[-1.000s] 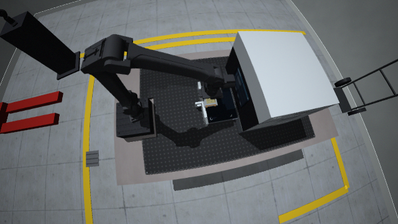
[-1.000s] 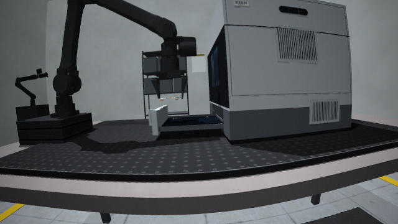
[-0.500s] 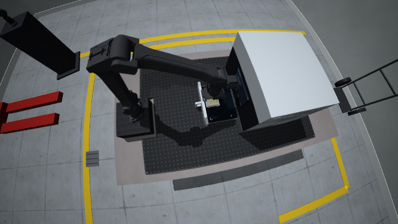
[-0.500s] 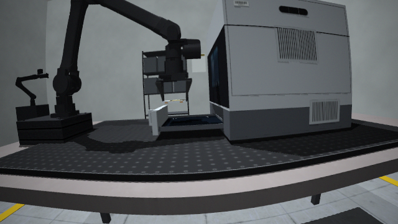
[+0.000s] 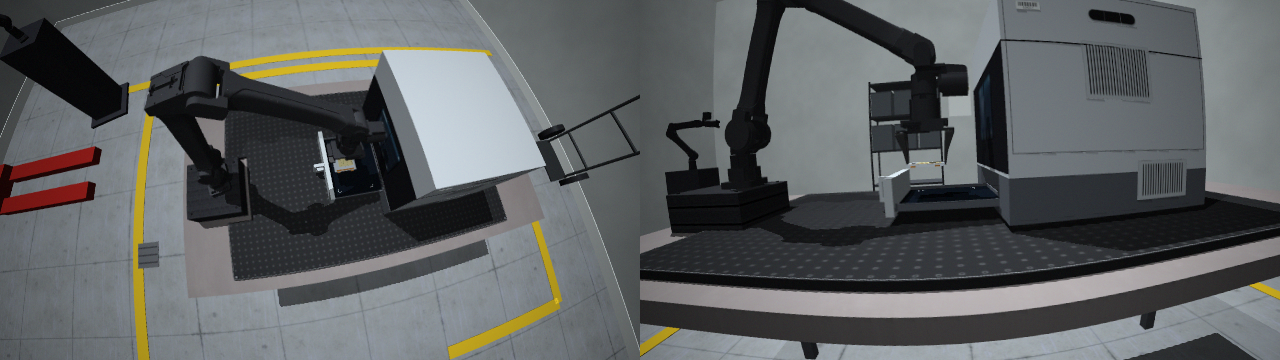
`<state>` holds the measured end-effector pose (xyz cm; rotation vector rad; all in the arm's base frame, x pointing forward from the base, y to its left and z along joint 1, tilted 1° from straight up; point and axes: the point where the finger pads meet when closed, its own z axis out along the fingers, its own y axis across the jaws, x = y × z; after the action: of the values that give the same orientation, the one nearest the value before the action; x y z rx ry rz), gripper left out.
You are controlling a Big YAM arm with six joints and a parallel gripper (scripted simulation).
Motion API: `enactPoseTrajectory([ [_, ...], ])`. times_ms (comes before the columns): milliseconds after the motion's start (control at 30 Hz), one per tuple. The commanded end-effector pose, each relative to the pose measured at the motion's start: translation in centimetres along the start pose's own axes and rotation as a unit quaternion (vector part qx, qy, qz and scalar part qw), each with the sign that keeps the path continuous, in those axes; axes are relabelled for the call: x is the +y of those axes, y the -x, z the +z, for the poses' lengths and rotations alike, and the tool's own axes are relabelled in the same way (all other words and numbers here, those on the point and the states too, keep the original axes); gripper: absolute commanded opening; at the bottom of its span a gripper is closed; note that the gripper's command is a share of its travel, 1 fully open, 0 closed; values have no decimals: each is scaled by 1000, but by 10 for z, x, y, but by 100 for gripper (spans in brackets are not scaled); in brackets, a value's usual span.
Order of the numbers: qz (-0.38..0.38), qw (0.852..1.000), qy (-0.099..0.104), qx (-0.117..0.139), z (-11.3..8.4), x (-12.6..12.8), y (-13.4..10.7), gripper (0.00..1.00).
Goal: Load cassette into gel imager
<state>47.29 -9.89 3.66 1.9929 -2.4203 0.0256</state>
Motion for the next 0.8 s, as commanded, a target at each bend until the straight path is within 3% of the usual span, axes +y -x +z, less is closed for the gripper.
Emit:
enactPoseTrajectory([
  [0,-1,1000,-19,-1,-12,-14,0,80],
  [100,-3,1000,-27,-2,-9,-27,-2,80],
  [500,-3,1000,-27,-2,3,-34,-3,80],
  [533,-3,999,-48,-1,-16,-38,-3,80],
  [633,-3,1000,-27,-2,8,-36,-3,80],
  [767,-3,1000,-23,-2,16,-35,-3,80],
])
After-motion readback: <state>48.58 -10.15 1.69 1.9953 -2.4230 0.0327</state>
